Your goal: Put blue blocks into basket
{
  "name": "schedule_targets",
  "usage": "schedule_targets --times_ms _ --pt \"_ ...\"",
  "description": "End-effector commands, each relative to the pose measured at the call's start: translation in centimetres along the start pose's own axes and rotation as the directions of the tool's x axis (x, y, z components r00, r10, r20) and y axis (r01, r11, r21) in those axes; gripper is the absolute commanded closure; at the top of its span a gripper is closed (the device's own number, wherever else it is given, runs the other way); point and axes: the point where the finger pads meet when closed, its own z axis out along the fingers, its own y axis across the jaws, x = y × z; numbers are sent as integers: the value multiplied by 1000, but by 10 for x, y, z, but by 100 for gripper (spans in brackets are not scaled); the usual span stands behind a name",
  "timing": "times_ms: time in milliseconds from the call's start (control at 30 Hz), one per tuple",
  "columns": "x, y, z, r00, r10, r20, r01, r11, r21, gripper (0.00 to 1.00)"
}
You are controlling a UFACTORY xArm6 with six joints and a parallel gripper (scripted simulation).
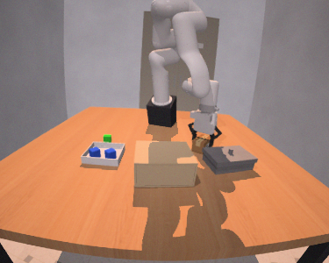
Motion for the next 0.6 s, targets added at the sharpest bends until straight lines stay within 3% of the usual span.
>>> schedule_targets --times_ms 0,33,567 --pt "0 -1 -1 1000 0 -1 0 1000 2 10" --pt "0 -1 -1 1000 0 -1 0 1000 2 38" --pt "0 -1 -1 1000 0 -1 0 1000 2 38"
